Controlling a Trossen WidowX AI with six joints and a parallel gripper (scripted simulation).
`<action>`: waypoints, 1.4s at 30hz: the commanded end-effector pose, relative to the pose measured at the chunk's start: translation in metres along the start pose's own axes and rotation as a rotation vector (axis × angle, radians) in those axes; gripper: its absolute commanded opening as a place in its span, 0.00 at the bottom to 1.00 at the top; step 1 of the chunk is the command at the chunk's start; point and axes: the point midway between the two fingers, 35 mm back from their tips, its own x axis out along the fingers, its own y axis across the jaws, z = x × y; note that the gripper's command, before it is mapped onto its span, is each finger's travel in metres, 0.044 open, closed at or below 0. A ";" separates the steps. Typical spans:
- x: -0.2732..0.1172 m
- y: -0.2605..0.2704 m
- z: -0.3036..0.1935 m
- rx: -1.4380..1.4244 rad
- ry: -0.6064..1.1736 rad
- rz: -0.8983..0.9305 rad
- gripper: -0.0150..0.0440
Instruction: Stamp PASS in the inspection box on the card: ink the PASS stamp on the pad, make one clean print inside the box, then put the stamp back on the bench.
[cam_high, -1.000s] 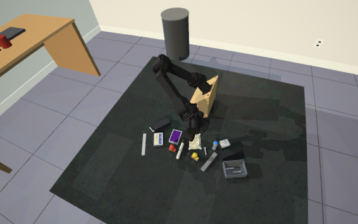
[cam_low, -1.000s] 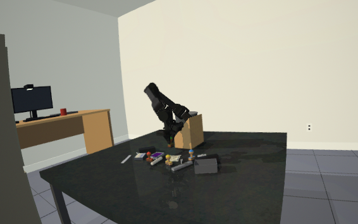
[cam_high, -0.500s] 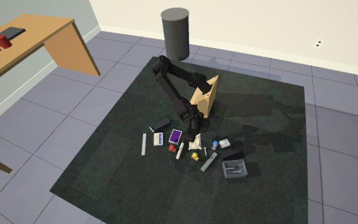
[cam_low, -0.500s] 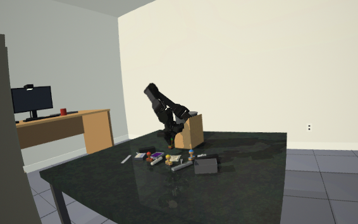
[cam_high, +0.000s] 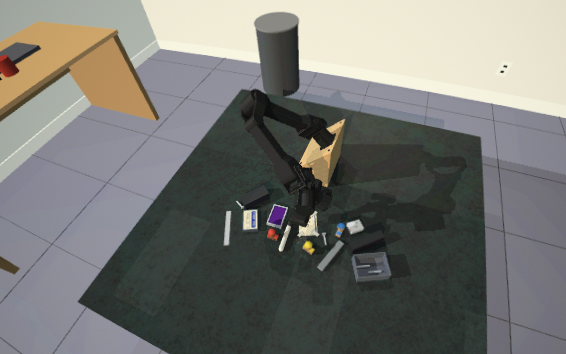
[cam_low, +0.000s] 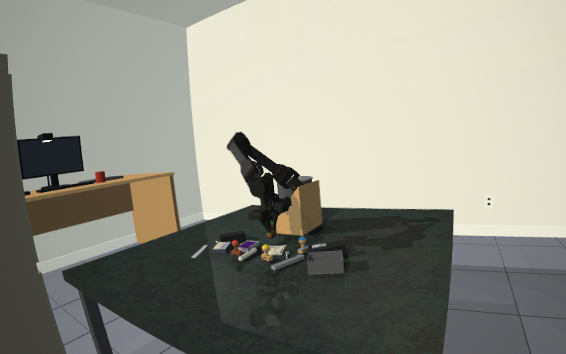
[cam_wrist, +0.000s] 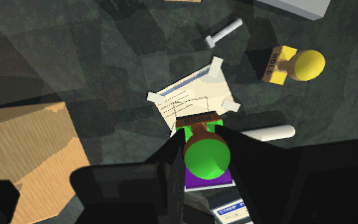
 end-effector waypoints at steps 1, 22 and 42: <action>0.003 0.000 0.000 -0.003 0.003 0.000 0.25; 0.017 0.000 0.000 -0.004 0.003 -0.001 0.25; 0.031 0.000 -0.001 -0.004 0.004 -0.002 0.25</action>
